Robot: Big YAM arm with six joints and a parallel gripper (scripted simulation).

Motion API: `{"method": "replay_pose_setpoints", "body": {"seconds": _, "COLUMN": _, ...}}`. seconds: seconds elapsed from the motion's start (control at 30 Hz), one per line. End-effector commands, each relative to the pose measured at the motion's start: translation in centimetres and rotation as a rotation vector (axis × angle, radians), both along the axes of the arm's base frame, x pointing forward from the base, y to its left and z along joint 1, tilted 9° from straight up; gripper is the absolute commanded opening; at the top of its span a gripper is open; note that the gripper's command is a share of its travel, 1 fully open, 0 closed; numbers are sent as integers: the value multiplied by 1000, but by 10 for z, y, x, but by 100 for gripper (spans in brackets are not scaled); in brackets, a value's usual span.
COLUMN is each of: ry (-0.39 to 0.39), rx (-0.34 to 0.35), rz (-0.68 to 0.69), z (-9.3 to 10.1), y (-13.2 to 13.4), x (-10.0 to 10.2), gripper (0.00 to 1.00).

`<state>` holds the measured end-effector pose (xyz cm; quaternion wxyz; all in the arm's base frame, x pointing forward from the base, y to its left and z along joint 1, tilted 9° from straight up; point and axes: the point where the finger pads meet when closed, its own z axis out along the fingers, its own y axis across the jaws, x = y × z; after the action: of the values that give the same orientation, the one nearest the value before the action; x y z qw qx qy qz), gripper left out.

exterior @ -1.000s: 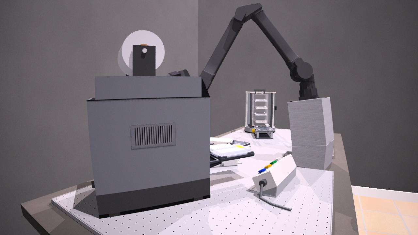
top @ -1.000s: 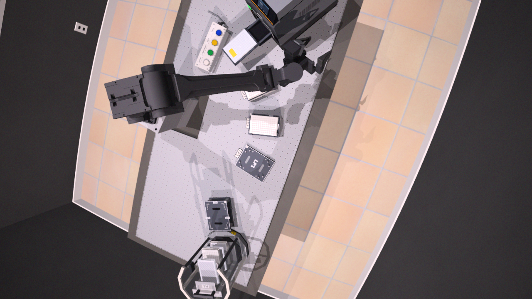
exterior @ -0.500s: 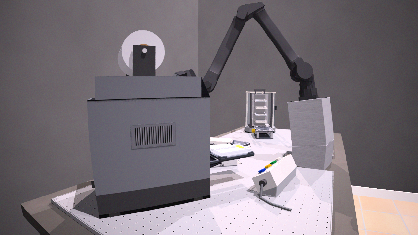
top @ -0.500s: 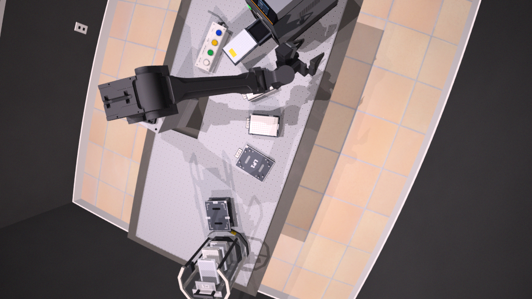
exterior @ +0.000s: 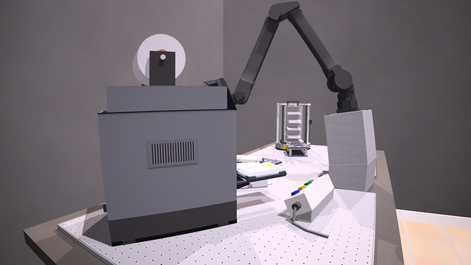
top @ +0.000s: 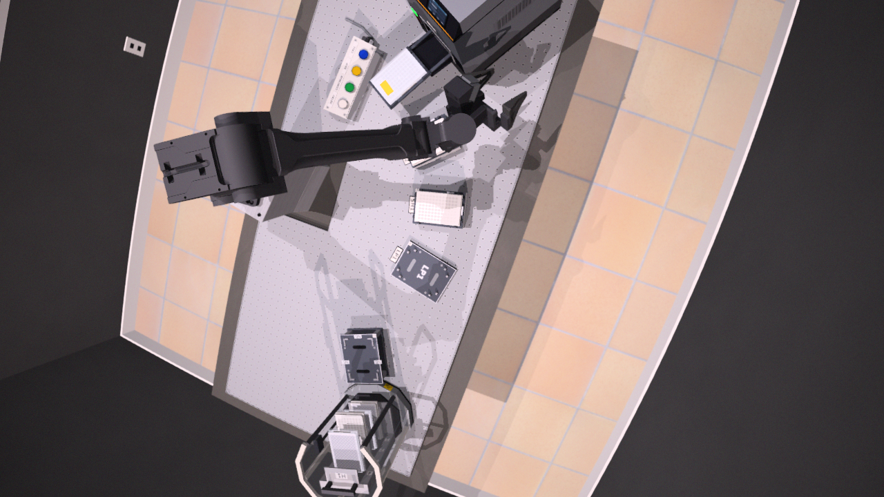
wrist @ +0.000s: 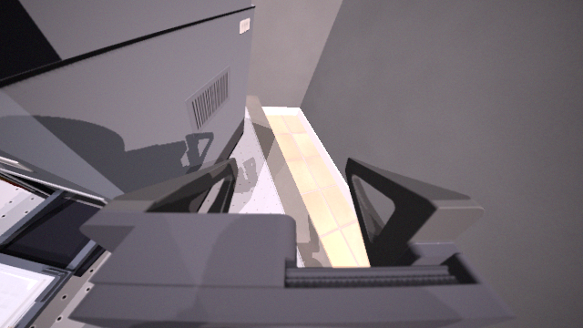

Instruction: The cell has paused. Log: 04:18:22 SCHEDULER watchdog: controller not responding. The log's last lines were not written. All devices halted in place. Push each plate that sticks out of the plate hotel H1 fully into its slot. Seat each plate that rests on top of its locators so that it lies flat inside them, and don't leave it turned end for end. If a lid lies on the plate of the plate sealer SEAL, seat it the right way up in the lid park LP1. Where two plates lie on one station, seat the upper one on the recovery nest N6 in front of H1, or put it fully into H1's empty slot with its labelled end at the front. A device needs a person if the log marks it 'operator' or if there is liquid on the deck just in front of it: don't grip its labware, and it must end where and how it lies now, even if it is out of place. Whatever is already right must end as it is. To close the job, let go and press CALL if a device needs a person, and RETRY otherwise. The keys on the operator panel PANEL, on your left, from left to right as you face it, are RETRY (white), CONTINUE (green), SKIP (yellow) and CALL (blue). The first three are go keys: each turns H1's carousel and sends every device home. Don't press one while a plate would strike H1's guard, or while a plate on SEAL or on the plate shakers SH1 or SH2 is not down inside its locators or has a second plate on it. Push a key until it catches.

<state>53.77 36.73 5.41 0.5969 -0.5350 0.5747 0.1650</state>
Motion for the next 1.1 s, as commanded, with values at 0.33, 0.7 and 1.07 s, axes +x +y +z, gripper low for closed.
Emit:
{"method": "replay_pose_setpoints", "body": {"seconds": 0.33, "ry": -53, "rx": 17, "rz": -5, "z": 20, "y": -18, "x": -12, "gripper": 100}}
{"method": "replay_pose_setpoints", "body": {"seconds": 0.7, "ry": -53, "rx": 17, "rz": -5, "z": 17, "y": -27, "x": -27, "gripper": 100}}
{"method": "replay_pose_setpoints", "body": {"seconds": 1.07, "ry": -52, "rx": 16, "rz": -5, "z": 13, "y": -40, "x": -45, "gripper": 100}}
